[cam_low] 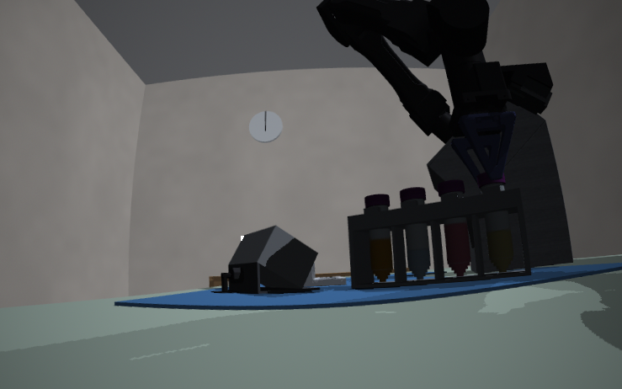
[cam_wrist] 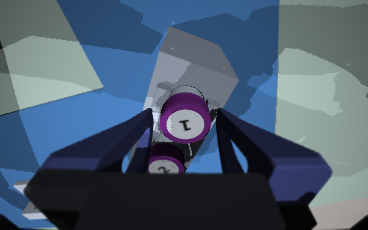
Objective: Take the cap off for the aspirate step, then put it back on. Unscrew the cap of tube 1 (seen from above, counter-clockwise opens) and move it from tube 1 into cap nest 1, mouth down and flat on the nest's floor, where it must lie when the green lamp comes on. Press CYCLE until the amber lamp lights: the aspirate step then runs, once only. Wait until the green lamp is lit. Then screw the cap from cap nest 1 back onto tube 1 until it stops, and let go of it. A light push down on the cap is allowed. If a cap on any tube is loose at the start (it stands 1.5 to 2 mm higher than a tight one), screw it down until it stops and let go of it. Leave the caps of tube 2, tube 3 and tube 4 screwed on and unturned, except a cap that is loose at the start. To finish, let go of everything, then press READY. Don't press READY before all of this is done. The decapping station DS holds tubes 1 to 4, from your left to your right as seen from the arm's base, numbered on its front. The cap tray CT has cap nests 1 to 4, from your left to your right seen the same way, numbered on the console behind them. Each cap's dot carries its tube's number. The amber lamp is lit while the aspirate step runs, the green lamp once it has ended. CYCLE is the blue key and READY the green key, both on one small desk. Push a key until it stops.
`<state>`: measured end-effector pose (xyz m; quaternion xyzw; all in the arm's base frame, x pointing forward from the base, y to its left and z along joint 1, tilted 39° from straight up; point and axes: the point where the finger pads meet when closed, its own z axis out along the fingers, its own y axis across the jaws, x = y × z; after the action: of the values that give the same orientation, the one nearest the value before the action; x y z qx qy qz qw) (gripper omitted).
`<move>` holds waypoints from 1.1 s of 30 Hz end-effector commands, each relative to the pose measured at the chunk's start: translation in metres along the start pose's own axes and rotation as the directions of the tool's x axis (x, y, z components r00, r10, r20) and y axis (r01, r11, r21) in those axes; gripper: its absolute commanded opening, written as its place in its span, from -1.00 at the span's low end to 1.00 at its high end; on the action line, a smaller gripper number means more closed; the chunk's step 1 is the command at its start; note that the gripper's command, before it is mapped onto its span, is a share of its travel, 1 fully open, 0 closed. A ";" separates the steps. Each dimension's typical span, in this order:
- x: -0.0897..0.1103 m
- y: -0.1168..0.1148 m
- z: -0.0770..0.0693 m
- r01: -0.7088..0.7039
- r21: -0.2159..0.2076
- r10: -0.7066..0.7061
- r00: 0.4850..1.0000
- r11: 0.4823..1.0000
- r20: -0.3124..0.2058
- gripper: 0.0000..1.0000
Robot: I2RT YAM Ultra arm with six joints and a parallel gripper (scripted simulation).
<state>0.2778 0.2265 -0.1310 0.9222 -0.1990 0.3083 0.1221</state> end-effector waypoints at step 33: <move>0.000 -0.003 -0.003 -0.939 0.004 0.939 0.345 0.345 0.010 -0.02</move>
<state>0.2778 0.2266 -0.1309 0.7166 -0.6136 0.3293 -0.0393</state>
